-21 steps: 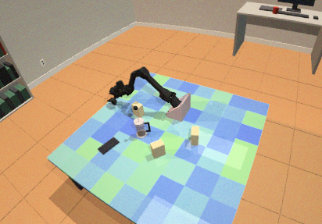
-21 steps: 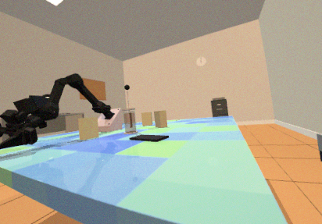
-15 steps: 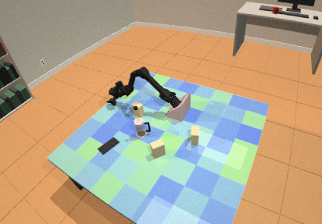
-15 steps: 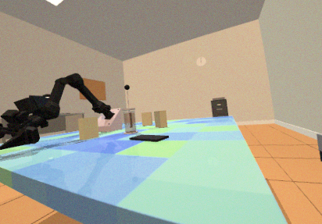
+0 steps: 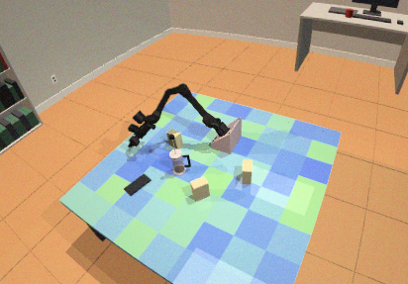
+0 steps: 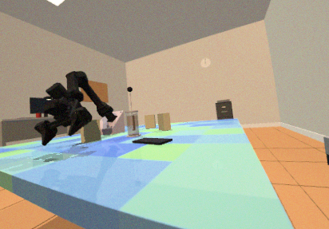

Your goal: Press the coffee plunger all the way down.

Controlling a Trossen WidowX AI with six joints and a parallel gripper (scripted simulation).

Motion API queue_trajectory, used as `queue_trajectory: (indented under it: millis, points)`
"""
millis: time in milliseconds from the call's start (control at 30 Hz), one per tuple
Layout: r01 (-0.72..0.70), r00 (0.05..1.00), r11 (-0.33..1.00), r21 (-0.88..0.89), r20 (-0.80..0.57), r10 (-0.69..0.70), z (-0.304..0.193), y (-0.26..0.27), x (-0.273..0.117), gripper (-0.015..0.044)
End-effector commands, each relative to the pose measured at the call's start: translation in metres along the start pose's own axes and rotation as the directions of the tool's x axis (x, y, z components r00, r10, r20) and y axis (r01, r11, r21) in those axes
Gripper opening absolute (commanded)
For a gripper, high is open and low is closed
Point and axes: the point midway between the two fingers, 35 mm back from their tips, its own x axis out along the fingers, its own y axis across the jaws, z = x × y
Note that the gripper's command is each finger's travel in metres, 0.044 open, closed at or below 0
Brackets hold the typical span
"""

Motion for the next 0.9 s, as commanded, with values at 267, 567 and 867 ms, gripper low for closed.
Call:
queue_trajectory:
  millis: [267, 567, 867]
  points:
    - [-0.146, 0.938, 0.983, 0.111, -0.299, 0.173, -0.043, 0.164, -0.104, 0.044]
    - [-0.208, 0.861, 0.968, 0.139, -0.443, 0.249, -0.068, 0.224, -0.229, 0.044]
    - [-0.28, 0.886, 0.95, -0.136, -0.418, 0.201, -0.092, 0.226, -0.328, 0.044]
